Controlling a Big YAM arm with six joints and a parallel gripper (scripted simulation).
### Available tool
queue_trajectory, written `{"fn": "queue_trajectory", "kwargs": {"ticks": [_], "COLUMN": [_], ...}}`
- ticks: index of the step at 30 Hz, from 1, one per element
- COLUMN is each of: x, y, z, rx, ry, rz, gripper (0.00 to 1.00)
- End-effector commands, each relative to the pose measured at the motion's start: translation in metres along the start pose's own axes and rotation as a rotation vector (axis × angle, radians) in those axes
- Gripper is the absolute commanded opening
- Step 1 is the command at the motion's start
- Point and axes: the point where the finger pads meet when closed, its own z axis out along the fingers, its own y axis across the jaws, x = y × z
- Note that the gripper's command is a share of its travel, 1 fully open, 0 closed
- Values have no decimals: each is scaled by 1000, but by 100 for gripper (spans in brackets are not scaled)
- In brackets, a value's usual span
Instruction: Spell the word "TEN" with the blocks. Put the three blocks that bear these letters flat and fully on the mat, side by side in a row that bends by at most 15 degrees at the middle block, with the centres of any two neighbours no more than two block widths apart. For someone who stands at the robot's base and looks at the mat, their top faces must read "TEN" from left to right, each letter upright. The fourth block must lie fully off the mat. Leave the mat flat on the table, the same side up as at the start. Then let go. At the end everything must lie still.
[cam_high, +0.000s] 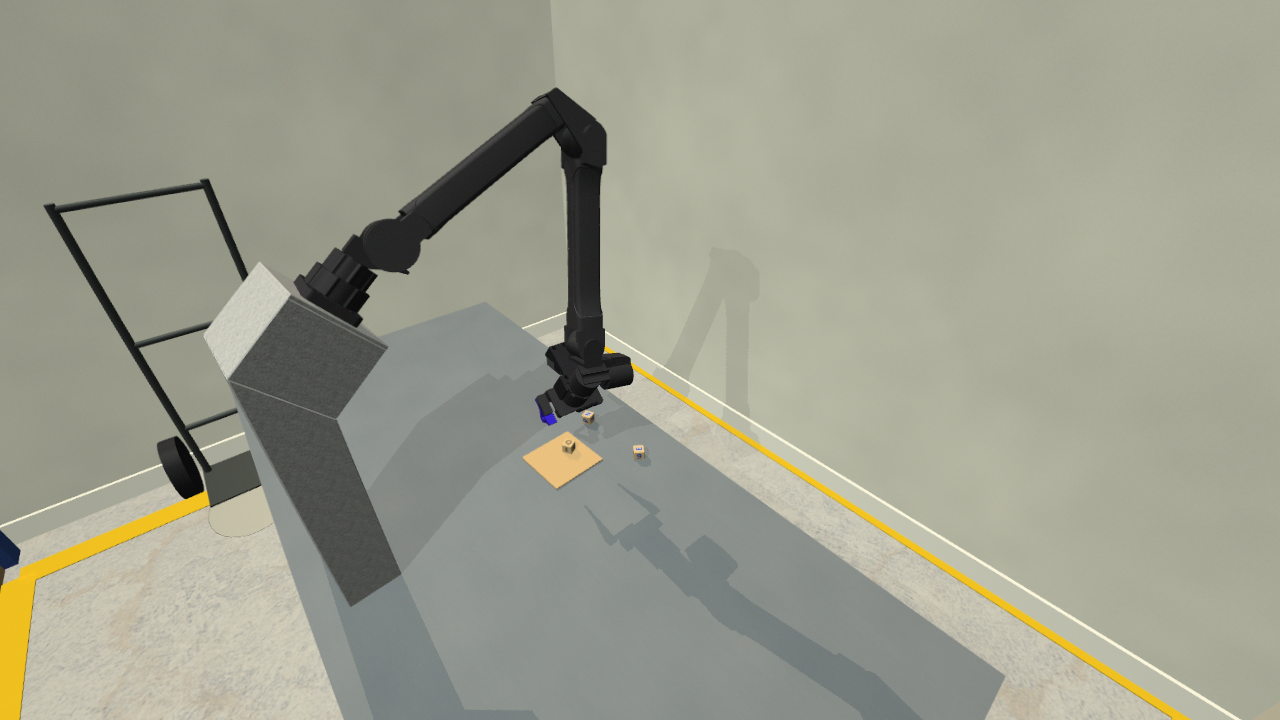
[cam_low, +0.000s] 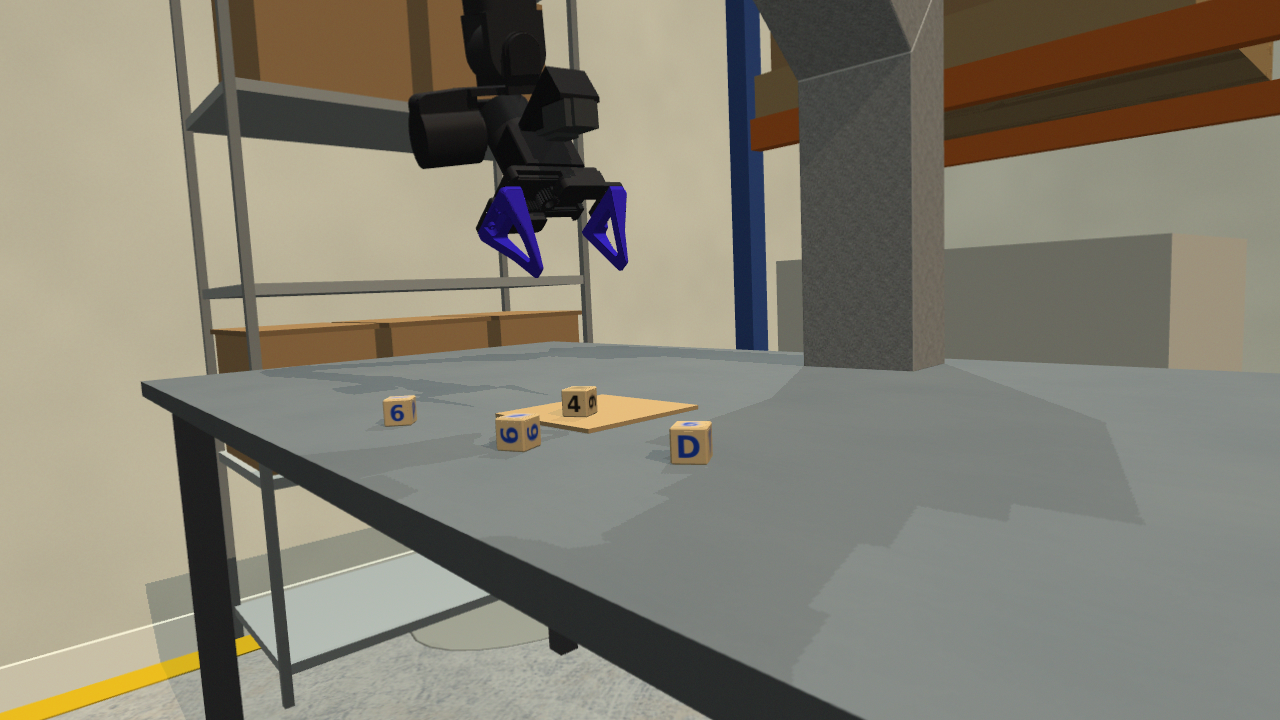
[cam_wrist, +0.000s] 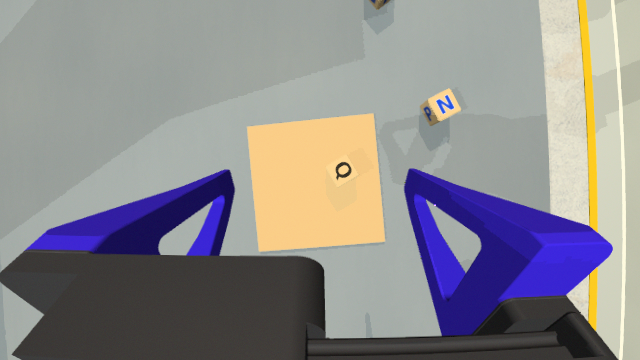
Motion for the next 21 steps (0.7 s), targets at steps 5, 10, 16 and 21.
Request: {"fn": "queue_trajectory", "kwargs": {"ticks": [5, 10, 16, 21], "x": [-11, -10, -12, -12], "y": [-15, -8, -13, -13], "z": [9, 7, 5, 5], "rx": [14, 7, 13, 13], "ry": [-23, -20, -19, -19], "rz": [-75, -63, -68, -68], "gripper": [100, 100, 100, 100]}}
